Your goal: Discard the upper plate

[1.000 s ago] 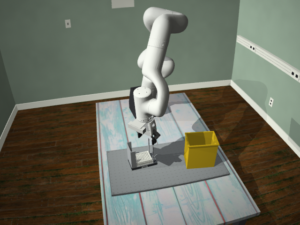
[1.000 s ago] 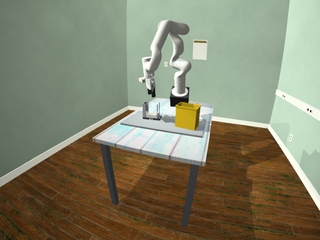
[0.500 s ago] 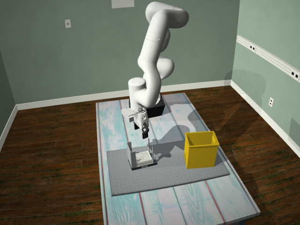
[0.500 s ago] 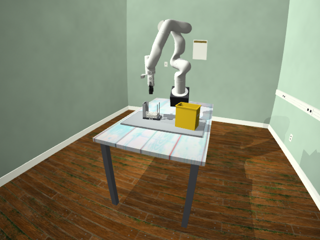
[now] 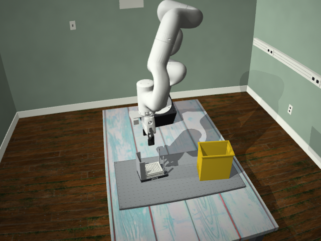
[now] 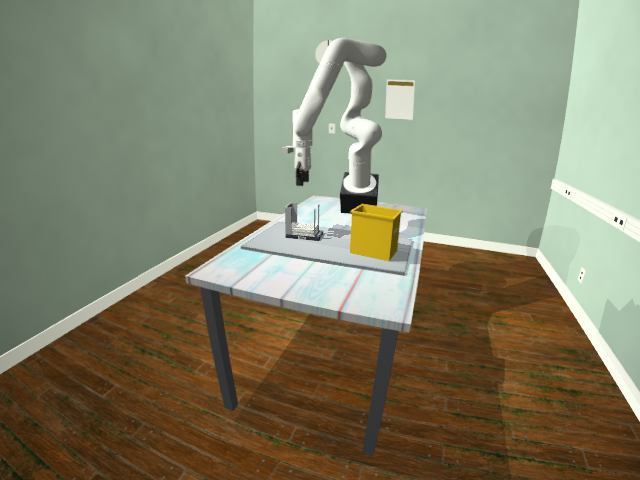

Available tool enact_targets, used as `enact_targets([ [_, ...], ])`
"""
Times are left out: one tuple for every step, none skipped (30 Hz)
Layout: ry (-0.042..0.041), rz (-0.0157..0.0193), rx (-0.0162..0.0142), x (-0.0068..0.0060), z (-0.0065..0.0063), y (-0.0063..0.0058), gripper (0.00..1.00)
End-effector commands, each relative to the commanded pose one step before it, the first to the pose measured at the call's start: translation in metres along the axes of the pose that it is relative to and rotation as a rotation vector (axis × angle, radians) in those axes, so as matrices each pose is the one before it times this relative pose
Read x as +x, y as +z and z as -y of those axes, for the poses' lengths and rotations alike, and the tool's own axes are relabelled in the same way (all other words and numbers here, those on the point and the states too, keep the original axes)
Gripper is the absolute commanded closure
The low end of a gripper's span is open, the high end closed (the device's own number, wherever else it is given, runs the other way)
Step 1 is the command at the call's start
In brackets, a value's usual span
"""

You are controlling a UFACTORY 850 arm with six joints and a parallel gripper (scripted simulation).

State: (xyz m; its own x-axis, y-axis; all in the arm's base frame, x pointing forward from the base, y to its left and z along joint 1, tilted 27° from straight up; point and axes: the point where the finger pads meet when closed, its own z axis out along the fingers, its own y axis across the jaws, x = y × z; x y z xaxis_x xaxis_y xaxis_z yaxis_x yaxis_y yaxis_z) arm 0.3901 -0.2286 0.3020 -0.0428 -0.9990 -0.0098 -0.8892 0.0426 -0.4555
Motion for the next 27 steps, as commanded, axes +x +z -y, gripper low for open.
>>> enact_targets([
  [0.00099, -0.00129, 0.0018, 0.00037, 0.00054, -0.00056, 0.0],
  [0.0, 0.0, -0.00001, -0.00001, 0.0, 0.00166, 0.0],
  [0.0, 0.0, -0.00002, -0.00001, 0.00001, 0.00165, 0.0],
  [0.0, 0.0, -0.00001, -0.00001, 0.00001, 0.00165, 0.0],
  [0.0, 0.0, -0.00001, -0.00001, 0.00001, 0.00165, 0.0],
  [-0.00001, 0.00002, 0.00004, 0.00003, -0.00004, 0.00173, 0.0],
  [0.0, 0.0, 0.0, 0.0, 0.0, 0.00167, 0.0],
  [0.0, 0.0, 0.0, 0.0, 0.0, 0.0, 0.0],
  [0.0, 0.0, 0.0, 0.0, 0.0, 0.0, 0.0],
  [0.00001, -0.00001, -0.00004, -0.00002, 0.00003, 0.00161, 0.0],
  [-0.00001, 0.00002, 0.00004, 0.00002, -0.00004, 0.00172, 0.0],
  [0.0, 0.0, 0.0, 0.0, 0.0, 0.00167, 0.0],
  [0.0, 0.0, 0.0, 0.0, 0.0, 0.00167, 0.0],
  [0.0, 0.0, 0.0, 0.0, 0.0, 0.00167, 0.0],
  [0.0, 0.0, 0.0, 0.0, 0.0, 0.00167, 0.0],
  [0.0, 0.0, 0.0, 0.0, 0.0, 0.00167, 0.0],
  [0.0, 0.0, 0.0, 0.0, 0.0, 0.00167, 0.0],
  [0.0, 0.0, 0.0, 0.0, 0.0, 0.00167, 0.0],
  [0.0, 0.0, 0.0, 0.0, 0.0, 0.00167, 0.0],
  [0.0, 0.0, 0.0, 0.0, 0.0, 0.00167, 0.0],
  [0.0, 0.0, 0.0, 0.0, 0.0, 0.00167, 0.0],
  [0.0, 0.0, 0.0, 0.0, 0.0, 0.00167, 0.0],
  [0.0, 0.0, 0.0, 0.0, 0.0, 0.00167, 0.0],
  [0.0, 0.0, 0.0, 0.0, 0.0, 0.00167, 0.0],
  [0.0, 0.0, 0.0, 0.0, 0.0, 0.0, 0.0],
  [0.0, 0.0, 0.0, 0.0, 0.0, 0.0, 0.0],
  [0.0, 0.0, 0.00001, 0.0, -0.00001, 0.00168, 0.0],
])
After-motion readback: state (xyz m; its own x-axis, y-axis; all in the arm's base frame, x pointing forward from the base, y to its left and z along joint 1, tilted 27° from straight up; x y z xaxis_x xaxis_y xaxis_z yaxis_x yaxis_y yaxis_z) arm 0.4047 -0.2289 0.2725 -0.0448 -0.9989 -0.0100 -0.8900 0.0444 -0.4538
